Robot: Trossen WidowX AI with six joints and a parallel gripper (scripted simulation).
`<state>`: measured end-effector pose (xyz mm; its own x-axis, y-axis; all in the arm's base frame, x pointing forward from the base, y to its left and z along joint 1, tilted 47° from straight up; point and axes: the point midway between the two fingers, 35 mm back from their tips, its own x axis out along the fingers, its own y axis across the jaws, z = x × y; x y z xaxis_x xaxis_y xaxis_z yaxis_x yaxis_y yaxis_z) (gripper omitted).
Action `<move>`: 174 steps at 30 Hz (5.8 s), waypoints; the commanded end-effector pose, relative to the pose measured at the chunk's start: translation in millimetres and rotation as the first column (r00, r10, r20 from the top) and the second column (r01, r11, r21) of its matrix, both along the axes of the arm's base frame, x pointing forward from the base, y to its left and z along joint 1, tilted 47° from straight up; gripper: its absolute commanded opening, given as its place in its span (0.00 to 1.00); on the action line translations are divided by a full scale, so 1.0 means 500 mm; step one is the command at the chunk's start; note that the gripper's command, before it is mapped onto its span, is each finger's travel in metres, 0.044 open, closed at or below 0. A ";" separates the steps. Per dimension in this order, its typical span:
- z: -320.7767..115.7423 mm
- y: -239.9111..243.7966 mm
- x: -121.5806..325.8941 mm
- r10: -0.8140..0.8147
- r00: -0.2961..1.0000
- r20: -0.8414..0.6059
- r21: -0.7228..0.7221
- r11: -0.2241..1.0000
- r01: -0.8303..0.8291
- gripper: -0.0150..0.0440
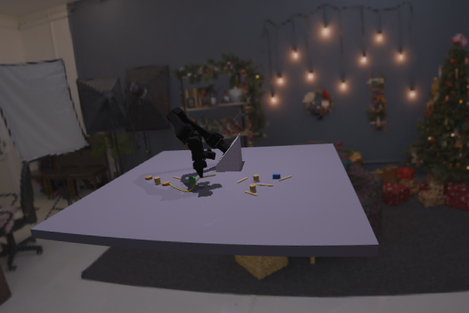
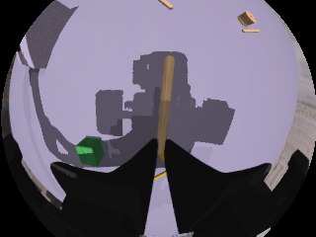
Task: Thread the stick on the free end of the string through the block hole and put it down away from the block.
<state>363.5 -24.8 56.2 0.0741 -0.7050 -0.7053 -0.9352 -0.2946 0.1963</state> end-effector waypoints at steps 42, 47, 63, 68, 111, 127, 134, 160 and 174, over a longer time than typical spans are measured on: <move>0.079 -0.072 0.013 0.017 1.000 -0.009 0.013 1.000 -0.017 0.25; 0.088 -0.080 0.014 0.019 1.000 -0.010 0.014 1.000 -0.019 0.25; 0.116 -0.107 0.014 0.025 1.000 -0.014 0.014 1.000 -0.025 0.25; 0.125 -0.116 0.014 0.027 1.000 -0.015 0.013 1.000 -0.027 0.25; 0.202 -0.189 0.002 0.043 0.999 -0.024 0.004 0.999 -0.043 0.25; 0.231 -0.216 -0.007 0.048 0.998 -0.028 -0.002 0.999 -0.048 0.25; 0.243 -0.228 -0.011 0.050 0.998 -0.030 -0.005 0.999 -0.051 0.25; 0.291 -0.270 -0.032 0.059 0.998 -0.037 -0.019 0.998 -0.059 0.25; 0.317 -0.292 -0.045 0.062 0.997 -0.042 -0.029 0.998 -0.064 0.25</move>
<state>343.0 -169.0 209.6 0.0841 -0.7208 -0.6880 -0.9064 -0.3422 0.2478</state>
